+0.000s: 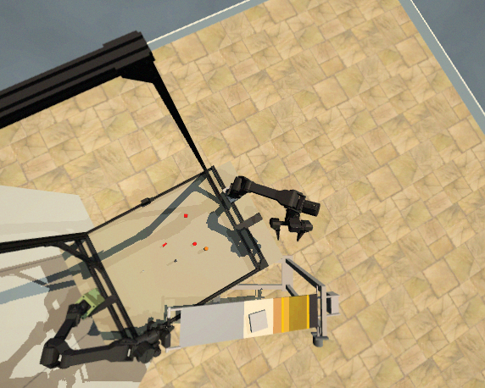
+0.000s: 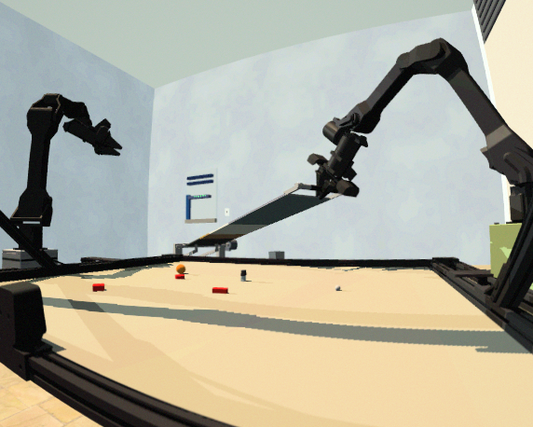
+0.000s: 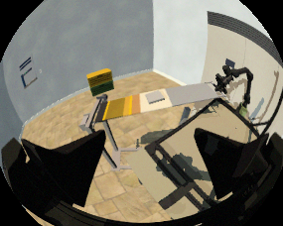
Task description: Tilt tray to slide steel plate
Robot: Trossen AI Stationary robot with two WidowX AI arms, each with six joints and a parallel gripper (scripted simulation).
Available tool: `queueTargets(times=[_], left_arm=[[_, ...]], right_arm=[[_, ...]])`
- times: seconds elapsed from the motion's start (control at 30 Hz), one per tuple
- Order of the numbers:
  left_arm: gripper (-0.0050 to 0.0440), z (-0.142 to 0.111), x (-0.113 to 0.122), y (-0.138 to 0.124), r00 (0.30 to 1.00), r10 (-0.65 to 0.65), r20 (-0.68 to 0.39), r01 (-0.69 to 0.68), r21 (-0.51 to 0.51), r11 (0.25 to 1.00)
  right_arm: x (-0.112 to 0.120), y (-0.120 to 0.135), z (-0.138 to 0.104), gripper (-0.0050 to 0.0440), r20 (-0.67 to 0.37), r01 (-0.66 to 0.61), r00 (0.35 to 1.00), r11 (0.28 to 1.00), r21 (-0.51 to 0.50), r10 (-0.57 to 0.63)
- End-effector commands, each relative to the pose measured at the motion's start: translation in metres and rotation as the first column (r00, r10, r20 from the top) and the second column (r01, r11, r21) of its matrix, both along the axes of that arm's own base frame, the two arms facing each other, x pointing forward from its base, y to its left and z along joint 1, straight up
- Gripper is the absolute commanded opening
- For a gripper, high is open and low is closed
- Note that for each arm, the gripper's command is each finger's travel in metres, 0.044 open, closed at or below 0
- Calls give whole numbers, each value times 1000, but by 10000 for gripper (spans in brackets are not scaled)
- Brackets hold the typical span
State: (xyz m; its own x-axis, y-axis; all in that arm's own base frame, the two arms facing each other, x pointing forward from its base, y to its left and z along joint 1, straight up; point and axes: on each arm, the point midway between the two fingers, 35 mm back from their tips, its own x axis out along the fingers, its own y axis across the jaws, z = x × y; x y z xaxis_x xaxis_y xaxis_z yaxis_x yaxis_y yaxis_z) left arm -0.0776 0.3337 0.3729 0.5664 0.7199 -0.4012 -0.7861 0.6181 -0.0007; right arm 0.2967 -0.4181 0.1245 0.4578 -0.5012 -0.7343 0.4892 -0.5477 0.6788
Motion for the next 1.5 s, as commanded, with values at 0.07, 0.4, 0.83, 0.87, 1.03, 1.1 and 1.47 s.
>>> queueTargets(times=[0.07, 0.4, 0.83, 0.87, 1.03, 1.1, 1.47], left_arm=[[440, 1, 1, 0, 1000, -3, 1, 3, 3, 1000], [440, 1, 1, 0, 1000, -3, 1, 3, 3, 1000], [440, 1, 1, 0, 1000, -3, 1, 3, 3, 1000], [440, 1, 1, 0, 1000, -3, 1, 3, 3, 1000], [440, 1, 1, 0, 1000, -3, 1, 3, 3, 1000], [440, 1, 1, 0, 1000, -3, 1, 3, 3, 1000], [440, 1, 1, 0, 1000, -3, 1, 3, 3, 1000]], right_arm=[[8, -9, 42, 0, 70, 7, 998, 996, -85, -1], [8, -10, 45, 0, 74, 7, 997, 996, -90, 0], [9, -11, 50, 0, 81, 8, 997, 995, -98, 0], [9, -11, 50, 0, 81, 8, 997, 995, -98, 0], [9, -11, 51, 0, 84, 8, 996, 995, -102, 0], [9, -12, 52, 0, 85, 8, 996, 995, -103, 1], [10, -12, 56, 0, 91, 9, 996, 994, -109, 1]])
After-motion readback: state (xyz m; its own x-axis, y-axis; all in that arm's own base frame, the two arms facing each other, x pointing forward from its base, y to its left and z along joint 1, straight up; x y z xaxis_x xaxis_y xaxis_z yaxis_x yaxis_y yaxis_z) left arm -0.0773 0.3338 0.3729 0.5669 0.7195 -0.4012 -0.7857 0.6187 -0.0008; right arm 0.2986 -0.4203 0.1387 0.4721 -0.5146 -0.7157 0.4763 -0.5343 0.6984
